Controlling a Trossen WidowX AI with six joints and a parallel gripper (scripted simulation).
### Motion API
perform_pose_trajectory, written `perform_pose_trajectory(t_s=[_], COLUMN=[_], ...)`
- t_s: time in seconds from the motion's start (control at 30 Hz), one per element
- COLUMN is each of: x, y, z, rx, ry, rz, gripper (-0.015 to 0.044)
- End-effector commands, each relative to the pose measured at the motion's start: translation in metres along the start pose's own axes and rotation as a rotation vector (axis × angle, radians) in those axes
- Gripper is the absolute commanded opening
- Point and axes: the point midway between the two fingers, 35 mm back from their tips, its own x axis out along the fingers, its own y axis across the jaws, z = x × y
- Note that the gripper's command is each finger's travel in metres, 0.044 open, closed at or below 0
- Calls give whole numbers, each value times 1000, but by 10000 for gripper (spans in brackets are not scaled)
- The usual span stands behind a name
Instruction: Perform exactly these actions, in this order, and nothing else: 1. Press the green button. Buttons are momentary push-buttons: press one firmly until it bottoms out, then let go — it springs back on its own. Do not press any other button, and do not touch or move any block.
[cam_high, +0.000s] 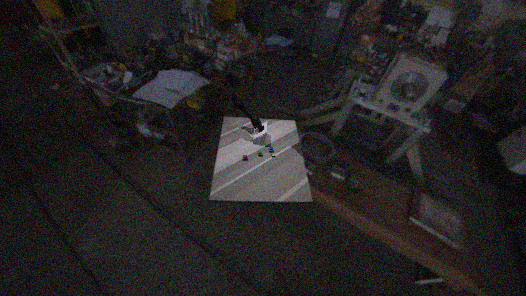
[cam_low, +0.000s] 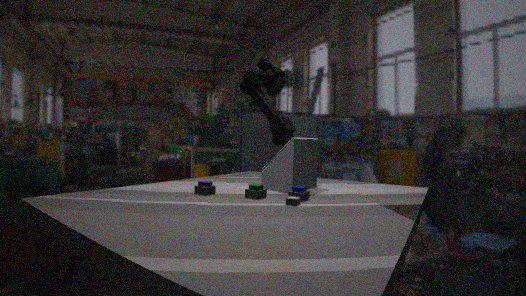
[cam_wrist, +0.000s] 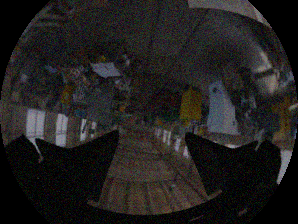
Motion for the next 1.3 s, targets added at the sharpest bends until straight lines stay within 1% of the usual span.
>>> perform_pose_trajectory(t_s=[0.0, 0.07, 0.13, 0.3, 0.47, 0.63, 0.77, 0.93, 1.1, 1.27], x=[-3, -23, -51, -130, -224, -328, -412, -512, -603, -677], y=[3, 25, 61, 133, 182, 206, 207, 186, 142, 78], z=[0, 0, 1, 7, 18, 36, 54, 84, 121, 164], rx=[8, 78, 210, 507, 771, 998, 1148, 1290, 1372, 1373], ry=[1, 15, 56, 209, 431, 716, 985, 1370, 1810, 2297], rz=[11, 104, 239, 534, 796, 1018, 1163, 1298, 1372, 1372], gripper=[400, 400, 400, 400, 400, 400, 400, 400, 400, 400])
